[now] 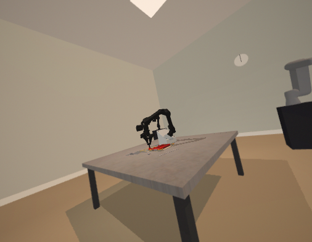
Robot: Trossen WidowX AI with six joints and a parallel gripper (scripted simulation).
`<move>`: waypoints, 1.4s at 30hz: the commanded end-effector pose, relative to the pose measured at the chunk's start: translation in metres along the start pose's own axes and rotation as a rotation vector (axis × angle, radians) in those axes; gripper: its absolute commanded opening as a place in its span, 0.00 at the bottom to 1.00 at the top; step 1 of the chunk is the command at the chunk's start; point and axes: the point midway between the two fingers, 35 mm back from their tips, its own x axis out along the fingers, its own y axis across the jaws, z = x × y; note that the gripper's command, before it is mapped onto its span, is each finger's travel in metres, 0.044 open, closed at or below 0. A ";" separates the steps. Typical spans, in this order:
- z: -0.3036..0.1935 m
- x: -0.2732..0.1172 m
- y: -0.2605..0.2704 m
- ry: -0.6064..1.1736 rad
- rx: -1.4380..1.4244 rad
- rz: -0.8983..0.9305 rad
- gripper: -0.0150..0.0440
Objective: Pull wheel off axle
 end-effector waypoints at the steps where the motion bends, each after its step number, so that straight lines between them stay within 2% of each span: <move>1: 0.000 -0.002 0.000 0.000 -0.005 -0.003 0.25; 12: 0.000 -0.009 0.000 -0.001 -0.005 -0.003 0.25; 20: -0.002 -0.040 0.001 -0.001 -0.004 -0.004 0.25; 23: -0.002 -0.032 -0.001 0.001 0.005 0.001 0.25; 42: -0.050 -0.041 -0.092 0.000 -0.002 -0.011 0.25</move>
